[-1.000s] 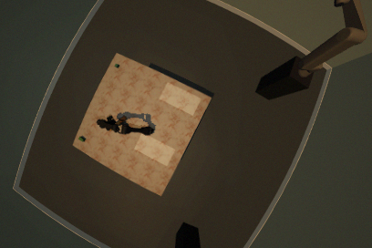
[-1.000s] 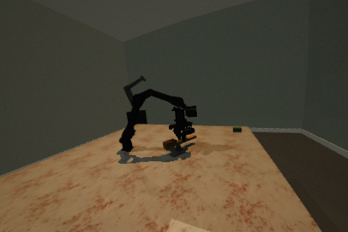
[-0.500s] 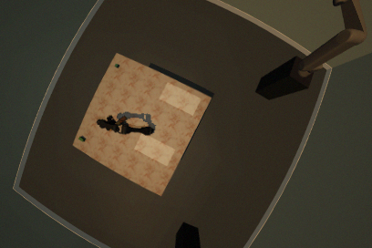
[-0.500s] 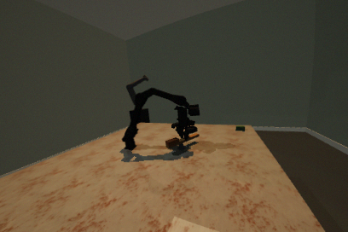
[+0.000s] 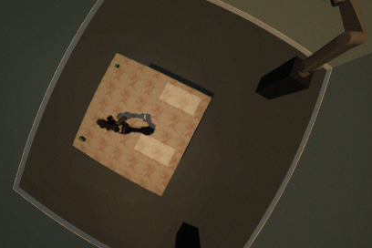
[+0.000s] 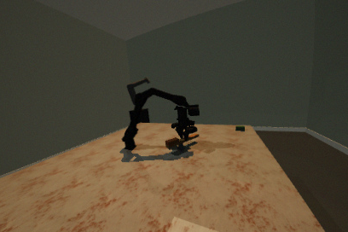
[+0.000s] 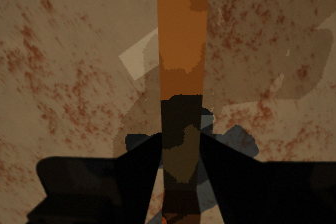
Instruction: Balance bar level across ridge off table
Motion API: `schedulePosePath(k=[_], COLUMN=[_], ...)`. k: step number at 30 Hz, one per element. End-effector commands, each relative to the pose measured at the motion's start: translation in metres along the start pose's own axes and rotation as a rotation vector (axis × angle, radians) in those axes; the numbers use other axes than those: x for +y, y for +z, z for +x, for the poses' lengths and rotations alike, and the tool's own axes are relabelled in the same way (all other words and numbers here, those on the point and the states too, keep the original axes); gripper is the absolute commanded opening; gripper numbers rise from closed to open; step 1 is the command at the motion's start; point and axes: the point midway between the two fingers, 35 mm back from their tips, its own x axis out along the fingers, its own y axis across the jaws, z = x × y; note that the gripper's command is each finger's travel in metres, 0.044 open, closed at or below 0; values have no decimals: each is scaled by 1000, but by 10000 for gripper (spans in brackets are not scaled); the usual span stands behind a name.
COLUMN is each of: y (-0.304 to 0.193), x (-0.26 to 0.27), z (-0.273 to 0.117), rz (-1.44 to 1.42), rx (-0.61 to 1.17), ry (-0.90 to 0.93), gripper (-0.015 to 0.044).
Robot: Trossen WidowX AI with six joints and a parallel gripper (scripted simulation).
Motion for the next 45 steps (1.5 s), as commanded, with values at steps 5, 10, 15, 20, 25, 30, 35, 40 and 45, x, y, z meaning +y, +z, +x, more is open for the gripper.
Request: schedulePosePath(k=[5,10,15,20,25,30,35,40,45], y=[0,0,0,0,0,0,0,0,4], x=[0,0,0,0,0,0,0,0,-4], z=[0,0,0,0,0,0,0,-2,-50], rz=[0,0,0,0,0,0,0,0,0], rx=[0,0,0,0,0,0,0,0,-2], ry=[0,0,0,0,0,0,0,0,-1], gripper=[171,172,173,185,185,264,395,440,440])
